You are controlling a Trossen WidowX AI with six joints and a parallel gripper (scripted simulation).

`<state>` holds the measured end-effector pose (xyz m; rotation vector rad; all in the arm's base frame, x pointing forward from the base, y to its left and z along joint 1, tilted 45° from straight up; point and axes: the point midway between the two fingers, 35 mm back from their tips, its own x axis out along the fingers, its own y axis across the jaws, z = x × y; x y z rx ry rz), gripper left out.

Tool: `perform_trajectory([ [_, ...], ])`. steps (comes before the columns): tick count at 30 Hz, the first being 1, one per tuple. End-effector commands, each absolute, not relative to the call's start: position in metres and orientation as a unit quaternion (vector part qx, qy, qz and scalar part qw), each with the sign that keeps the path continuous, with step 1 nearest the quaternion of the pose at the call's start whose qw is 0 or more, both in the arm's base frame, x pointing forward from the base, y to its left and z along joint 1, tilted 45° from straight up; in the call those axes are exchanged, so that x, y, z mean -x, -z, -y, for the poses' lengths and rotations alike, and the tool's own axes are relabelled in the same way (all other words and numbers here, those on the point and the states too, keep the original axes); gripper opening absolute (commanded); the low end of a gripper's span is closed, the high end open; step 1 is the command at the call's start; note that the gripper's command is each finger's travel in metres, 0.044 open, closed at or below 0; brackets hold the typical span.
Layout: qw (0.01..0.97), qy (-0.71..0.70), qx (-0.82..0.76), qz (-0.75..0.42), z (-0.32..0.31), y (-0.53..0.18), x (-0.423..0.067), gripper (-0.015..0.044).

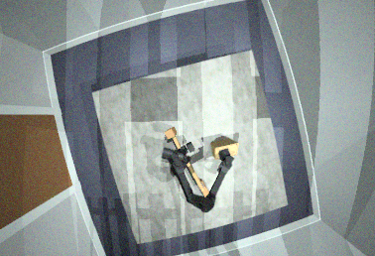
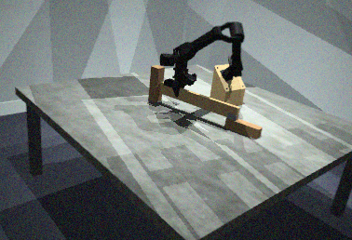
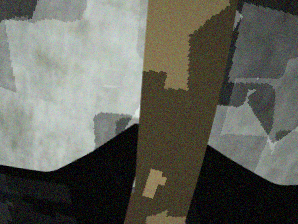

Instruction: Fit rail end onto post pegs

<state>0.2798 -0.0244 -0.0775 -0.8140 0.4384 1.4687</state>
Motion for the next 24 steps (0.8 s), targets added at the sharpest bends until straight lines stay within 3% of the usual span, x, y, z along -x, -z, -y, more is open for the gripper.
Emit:
perform_trajectory([
  [1, 0.648, -0.642, 0.362, -0.194, 0.0290, 0.0782, -0.2826, 0.0000],
  [17, 0.648, -0.642, 0.362, -0.194, 0.0324, 0.0813, -0.2836, 0.0000],
  [24, 0.646, -0.645, 0.359, -0.194, 0.0280, 0.0809, -0.2808, 0.0184],
])
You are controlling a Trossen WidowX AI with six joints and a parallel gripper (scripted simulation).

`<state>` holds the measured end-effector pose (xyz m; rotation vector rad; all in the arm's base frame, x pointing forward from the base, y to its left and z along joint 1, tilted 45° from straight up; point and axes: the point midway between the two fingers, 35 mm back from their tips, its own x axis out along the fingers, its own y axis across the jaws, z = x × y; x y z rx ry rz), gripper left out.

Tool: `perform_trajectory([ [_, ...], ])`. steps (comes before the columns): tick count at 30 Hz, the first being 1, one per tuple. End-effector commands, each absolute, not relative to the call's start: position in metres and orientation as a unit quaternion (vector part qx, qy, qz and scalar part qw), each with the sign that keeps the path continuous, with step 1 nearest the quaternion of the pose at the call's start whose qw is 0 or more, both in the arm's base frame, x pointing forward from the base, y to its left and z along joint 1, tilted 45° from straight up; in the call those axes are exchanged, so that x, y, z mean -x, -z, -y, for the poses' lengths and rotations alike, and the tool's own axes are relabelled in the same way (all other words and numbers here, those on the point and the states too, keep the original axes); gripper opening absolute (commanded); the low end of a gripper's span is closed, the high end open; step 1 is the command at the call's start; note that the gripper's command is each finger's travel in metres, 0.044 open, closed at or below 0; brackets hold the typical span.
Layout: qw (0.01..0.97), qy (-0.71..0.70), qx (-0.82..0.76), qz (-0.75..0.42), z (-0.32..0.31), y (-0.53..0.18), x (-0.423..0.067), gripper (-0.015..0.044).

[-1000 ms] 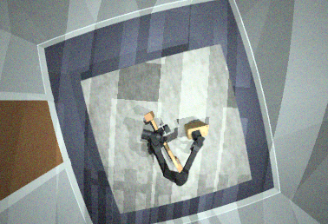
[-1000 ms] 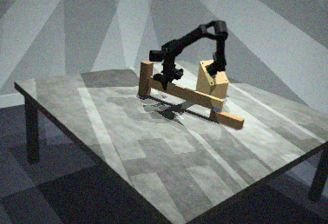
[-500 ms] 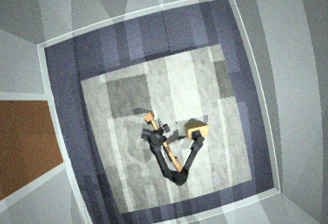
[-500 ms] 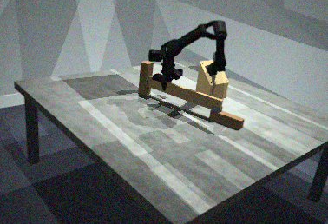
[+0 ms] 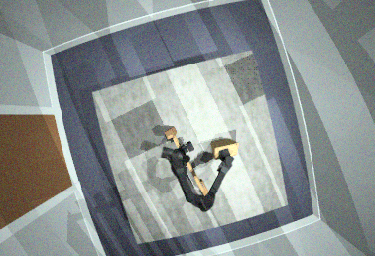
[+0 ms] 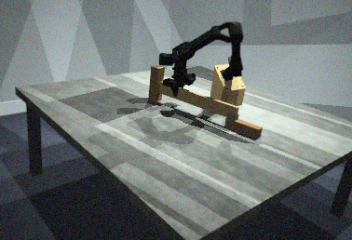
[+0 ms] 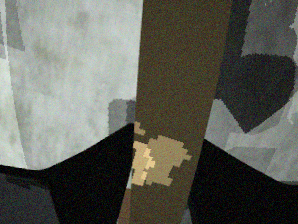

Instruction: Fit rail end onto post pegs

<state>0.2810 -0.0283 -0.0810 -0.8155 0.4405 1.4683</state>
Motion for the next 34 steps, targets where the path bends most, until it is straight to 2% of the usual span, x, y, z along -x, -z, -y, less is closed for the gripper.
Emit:
perform_trajectory([
  [1, 0.646, -0.645, 0.359, -0.194, 0.028, 0.081, -0.281, 0.0210],
  [10, 0.646, -0.645, 0.359, -0.194, 0.028, 0.081, -0.281, 0.0440],
  [16, 0.646, -0.645, 0.359, -0.194, 0.028, 0.079, -0.281, 0.0440],
  [21, 0.648, -0.642, 0.362, -0.194, 0.027, 0.041, -0.271, 0.0440],
  [34, 0.648, -0.642, 0.362, -0.194, 0.027, 0.040, -0.271, 0.0440],
])
